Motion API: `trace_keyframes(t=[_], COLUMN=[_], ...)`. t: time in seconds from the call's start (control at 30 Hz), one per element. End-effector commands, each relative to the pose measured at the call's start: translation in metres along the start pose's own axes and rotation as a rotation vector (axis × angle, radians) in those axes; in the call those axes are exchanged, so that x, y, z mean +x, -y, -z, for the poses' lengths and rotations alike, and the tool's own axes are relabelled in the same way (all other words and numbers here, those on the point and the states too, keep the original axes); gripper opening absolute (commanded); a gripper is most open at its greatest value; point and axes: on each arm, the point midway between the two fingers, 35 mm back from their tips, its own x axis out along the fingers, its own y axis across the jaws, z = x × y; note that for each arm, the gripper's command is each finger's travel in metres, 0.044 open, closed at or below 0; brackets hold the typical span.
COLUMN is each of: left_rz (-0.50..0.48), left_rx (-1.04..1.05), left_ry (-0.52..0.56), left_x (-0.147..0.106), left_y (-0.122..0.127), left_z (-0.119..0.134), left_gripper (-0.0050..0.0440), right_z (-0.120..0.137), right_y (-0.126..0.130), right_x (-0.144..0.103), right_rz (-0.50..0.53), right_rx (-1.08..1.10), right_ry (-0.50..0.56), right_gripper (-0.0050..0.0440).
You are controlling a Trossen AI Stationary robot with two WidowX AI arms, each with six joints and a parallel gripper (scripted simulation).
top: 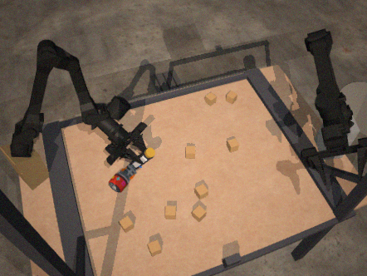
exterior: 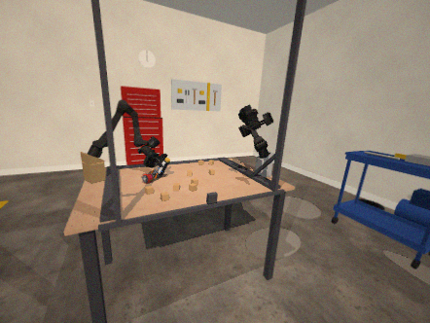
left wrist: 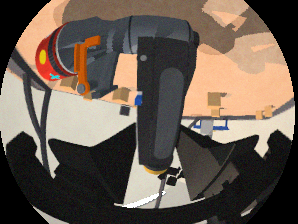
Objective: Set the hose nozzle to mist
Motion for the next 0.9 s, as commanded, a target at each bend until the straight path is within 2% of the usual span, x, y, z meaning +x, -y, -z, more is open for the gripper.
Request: trace_keyframes(t=[0.0, 0.5, 0.87], left_rz=[0.003, 0.006, 0.005], left_rx=[-0.001, 0.009, 0.01], left_ry=[0.017, 0.012, 0.005], left_x=[-0.004, -0.026, -0.031], left_y=[-0.001, 0.001, 0.002], left_z=[-0.004, -0.004, 0.002], left_gripper=[0.0165, 0.0165, 0.0165], right_z=[-0.007, -0.007, -0.007], right_y=[-0.001, -0.001, -0.001], right_x=[-0.001, -0.001, -0.001], right_rz=[-0.002, -0.002, -0.002], right_rx=[-0.002, -0.002, -0.002], right_ry=[0.018, 0.018, 0.018], right_gripper=[0.0407, 0.0407, 0.0407])
